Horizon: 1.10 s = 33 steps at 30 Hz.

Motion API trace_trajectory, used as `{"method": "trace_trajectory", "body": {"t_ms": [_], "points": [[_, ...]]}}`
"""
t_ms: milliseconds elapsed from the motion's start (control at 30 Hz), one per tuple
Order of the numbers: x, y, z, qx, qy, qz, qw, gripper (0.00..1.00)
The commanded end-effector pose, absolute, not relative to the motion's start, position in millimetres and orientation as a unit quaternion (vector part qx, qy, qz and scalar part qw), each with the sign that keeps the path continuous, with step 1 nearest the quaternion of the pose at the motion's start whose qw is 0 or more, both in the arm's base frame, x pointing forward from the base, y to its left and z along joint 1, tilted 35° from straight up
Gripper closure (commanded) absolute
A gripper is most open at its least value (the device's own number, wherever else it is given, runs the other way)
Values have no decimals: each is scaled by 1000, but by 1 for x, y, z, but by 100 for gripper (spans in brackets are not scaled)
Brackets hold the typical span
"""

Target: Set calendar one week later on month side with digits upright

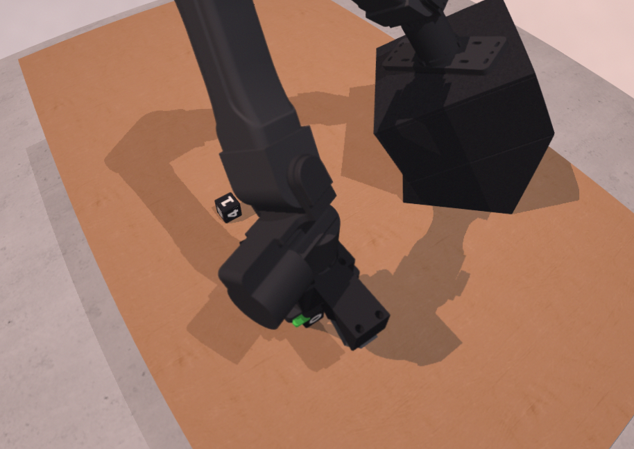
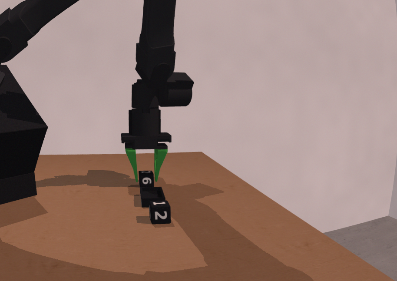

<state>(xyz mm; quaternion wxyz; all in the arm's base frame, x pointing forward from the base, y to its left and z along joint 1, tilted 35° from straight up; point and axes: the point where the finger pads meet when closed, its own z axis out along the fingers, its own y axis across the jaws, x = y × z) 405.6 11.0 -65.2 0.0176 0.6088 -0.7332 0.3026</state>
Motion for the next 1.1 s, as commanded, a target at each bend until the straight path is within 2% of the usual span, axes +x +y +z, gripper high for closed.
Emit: {"method": "trace_trajectory", "body": {"t_ms": [0, 600, 1067], "points": [[416, 24, -61, 615, -727, 304, -2, 55], [404, 25, -49, 613, -730, 302, 5, 55], [390, 55, 8, 609, -731, 308, -5, 55]]}}
